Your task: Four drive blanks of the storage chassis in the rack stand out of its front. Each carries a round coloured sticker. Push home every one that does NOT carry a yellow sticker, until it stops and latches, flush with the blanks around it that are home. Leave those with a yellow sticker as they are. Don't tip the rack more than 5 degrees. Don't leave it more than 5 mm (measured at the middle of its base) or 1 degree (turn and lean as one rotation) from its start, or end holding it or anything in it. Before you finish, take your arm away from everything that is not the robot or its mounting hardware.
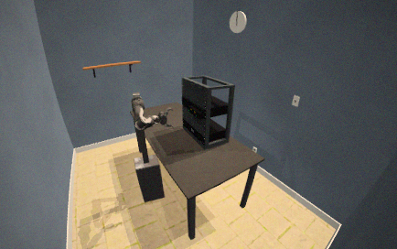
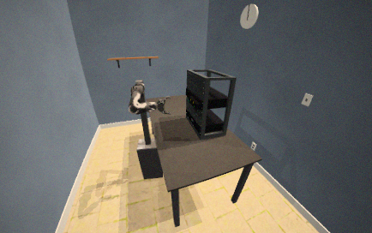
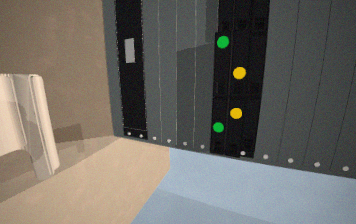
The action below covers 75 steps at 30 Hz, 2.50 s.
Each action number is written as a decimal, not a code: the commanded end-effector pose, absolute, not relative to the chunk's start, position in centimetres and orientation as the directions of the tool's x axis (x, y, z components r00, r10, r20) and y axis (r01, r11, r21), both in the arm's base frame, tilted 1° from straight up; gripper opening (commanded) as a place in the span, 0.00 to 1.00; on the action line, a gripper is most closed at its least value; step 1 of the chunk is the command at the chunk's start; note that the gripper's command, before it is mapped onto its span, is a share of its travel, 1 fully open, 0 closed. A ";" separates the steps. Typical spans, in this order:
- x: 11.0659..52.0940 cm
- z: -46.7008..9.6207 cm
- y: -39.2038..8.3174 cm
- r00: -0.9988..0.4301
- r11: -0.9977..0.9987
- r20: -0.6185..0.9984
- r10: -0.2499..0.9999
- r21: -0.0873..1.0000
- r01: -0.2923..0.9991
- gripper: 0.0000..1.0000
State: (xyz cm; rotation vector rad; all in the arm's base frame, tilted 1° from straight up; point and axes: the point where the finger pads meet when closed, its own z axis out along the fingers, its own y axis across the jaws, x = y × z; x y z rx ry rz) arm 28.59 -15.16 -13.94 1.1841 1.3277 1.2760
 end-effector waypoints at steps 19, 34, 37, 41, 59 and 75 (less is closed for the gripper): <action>28.4 -13.2 -15.3 -0.111 0.017 -0.016 0.994 1.000 0.007 1.00; 28.4 -13.2 -15.3 -0.111 0.017 -0.016 0.994 1.000 0.007 1.00; 28.4 -13.2 -15.3 -0.111 0.017 -0.016 0.994 1.000 0.007 1.00; 28.4 -13.2 -15.3 -0.111 0.017 -0.016 0.994 1.000 0.007 1.00; 29.6 -13.1 -14.7 -0.108 0.019 -0.017 0.994 1.000 0.011 1.00; 33.5 -12.3 -12.2 -0.108 0.018 -0.017 0.994 1.000 0.012 1.00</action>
